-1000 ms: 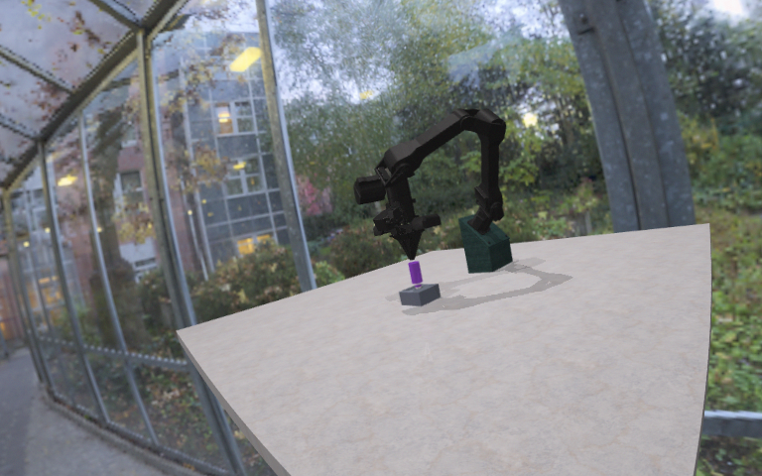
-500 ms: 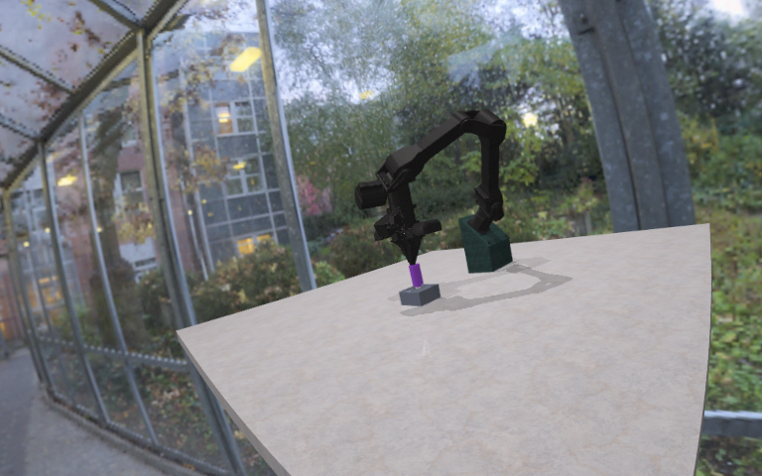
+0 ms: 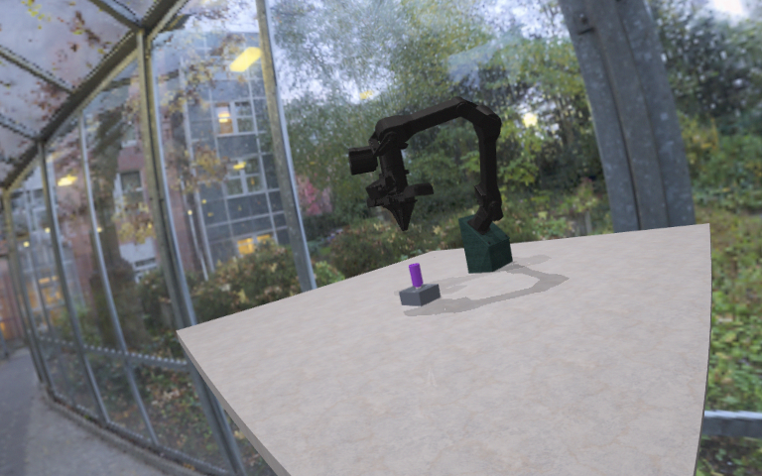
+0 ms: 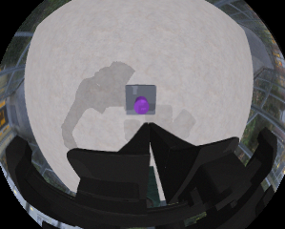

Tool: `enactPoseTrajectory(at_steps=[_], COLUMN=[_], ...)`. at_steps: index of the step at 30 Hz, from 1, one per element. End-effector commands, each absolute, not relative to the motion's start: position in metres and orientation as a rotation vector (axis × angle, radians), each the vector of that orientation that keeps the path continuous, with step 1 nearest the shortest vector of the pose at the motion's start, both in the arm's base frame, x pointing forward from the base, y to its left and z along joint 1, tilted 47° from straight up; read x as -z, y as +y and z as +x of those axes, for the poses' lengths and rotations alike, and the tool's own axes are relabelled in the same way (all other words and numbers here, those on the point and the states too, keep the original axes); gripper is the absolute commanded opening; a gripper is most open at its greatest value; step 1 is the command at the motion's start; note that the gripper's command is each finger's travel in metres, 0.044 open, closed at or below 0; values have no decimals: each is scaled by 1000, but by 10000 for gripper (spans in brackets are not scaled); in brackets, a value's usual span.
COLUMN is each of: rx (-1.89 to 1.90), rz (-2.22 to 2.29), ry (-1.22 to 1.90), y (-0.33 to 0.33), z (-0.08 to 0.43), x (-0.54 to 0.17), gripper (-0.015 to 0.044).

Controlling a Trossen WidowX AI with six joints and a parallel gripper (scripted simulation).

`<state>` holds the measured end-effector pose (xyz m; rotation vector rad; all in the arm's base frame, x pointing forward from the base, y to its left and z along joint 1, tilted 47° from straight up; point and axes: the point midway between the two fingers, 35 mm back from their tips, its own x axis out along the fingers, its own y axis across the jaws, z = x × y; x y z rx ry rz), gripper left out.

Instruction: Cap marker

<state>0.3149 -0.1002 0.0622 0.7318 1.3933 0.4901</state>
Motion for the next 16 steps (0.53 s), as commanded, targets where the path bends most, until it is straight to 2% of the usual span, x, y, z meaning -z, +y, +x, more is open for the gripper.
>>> enactPoseTrajectory(at_steps=[1, 16], rx=[-503, -503], rz=[723, 723], ry=[1402, 1402], y=[-102, -102], z=[314, 314], x=[-66, -66], gripper=[53, 440])
